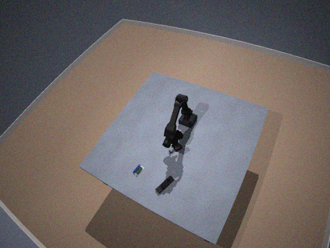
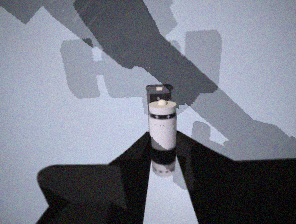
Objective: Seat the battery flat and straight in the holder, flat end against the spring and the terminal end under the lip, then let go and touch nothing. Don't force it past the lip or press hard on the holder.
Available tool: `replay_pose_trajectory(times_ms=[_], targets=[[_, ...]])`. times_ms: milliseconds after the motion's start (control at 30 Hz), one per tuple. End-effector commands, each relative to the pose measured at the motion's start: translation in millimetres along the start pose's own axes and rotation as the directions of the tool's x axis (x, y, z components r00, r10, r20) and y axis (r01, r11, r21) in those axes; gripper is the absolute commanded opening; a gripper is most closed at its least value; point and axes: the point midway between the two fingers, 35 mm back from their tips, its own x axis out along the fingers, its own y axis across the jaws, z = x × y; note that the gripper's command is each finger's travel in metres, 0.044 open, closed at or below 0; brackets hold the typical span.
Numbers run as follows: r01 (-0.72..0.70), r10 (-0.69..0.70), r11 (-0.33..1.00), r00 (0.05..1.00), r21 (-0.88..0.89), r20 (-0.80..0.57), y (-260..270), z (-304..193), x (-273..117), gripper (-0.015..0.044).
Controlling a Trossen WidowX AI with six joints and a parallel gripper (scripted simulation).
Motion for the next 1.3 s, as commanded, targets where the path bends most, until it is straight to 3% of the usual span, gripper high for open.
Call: replay_pose_trajectory(times_ms=[0,267,1267], targets=[[0.0,0.0,1.0,0.998,-0.004,0.06,-0.4,0.1,9.1,0.0067],[-0.006,0.006,1.0,0.981,0.0,0.192,-0.1,1.9,29.9,0.0067],[-0.02,0.023,1.0,0.922,-0.01,0.386,-0.6,-5.8,43.9,0.0067]])
